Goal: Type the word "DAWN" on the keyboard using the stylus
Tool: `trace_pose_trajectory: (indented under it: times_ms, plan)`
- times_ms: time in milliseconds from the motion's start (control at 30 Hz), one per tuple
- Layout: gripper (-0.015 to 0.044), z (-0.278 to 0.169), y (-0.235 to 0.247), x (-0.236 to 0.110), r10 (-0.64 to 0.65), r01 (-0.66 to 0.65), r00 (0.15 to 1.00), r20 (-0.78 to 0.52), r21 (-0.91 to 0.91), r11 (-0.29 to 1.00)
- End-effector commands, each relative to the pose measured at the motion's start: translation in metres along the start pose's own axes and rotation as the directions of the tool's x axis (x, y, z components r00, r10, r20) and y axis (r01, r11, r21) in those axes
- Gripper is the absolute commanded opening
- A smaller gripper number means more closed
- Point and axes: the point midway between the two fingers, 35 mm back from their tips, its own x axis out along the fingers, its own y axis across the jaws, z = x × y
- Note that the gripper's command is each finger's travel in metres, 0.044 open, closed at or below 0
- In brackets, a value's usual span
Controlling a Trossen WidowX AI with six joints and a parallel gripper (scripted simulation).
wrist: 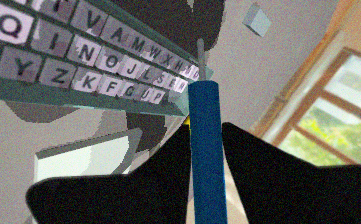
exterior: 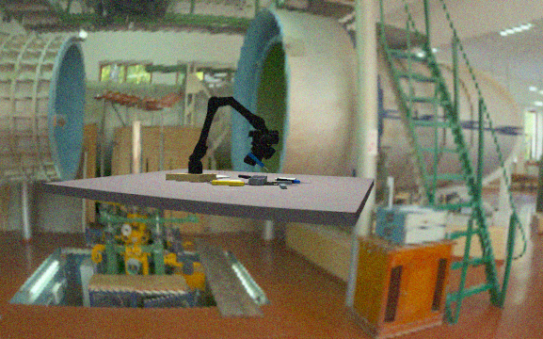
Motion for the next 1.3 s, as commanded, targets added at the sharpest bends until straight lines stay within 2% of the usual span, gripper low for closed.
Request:
trace_pose_trajectory:
  times_ms: [0, 400, 833, 1000, 1267]
  plan:
    - [0.0000, -0.001, -0.012, 0.006, -0.020, 0.017, 1.000, -0.020, -0.115, 0.993]
    - [0.0000, -0.010, -0.037, 0.025, -0.054, 0.008, 0.994, -0.091, -0.448, 0.894]
    - [0.0000, -0.024, -0.064, 0.046, -0.086, -0.075, 0.981, -0.176, -0.742, 0.666]
    - [0.0000, -0.029, -0.072, 0.054, -0.095, -0.117, 0.974, -0.206, -0.815, 0.568]
    - [0.0000, -0.025, -0.064, 0.062, -0.095, -0.119, 0.974, -0.207, -0.817, 0.564]
